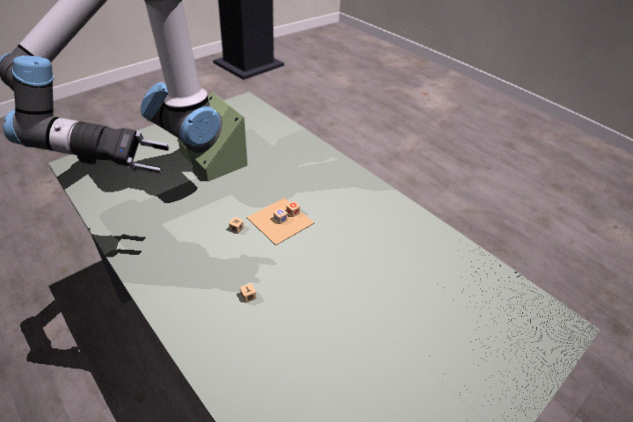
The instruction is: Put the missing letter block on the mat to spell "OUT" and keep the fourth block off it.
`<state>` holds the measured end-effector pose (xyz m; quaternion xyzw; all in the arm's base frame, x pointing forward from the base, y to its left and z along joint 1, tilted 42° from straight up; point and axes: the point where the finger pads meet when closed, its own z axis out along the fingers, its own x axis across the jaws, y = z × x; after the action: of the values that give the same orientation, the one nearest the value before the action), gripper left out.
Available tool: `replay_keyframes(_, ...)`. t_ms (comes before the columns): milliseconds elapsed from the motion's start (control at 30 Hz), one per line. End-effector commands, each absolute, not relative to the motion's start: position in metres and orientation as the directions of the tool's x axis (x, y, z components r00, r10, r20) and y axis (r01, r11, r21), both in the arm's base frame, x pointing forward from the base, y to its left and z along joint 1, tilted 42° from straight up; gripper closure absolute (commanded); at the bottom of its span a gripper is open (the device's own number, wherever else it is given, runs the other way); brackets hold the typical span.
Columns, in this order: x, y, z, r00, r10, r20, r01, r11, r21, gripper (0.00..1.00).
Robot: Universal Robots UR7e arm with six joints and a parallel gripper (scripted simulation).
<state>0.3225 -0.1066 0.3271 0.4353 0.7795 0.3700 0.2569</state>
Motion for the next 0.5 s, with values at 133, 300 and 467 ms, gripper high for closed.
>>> replay_keyframes(133, 0.3219, -0.1056, 0.3259, -0.492, 0.868, -0.068, 0.495, 0.343, 0.799, 0.00)
replay_keyframes(300, 0.3204, -0.1035, 0.3224, -0.500, 0.865, -0.039, 0.511, 0.330, 0.793, 0.00)
replay_keyframes(467, 0.3189, -0.1014, 0.3188, -0.506, 0.863, -0.010, 0.528, 0.319, 0.787, 0.00)
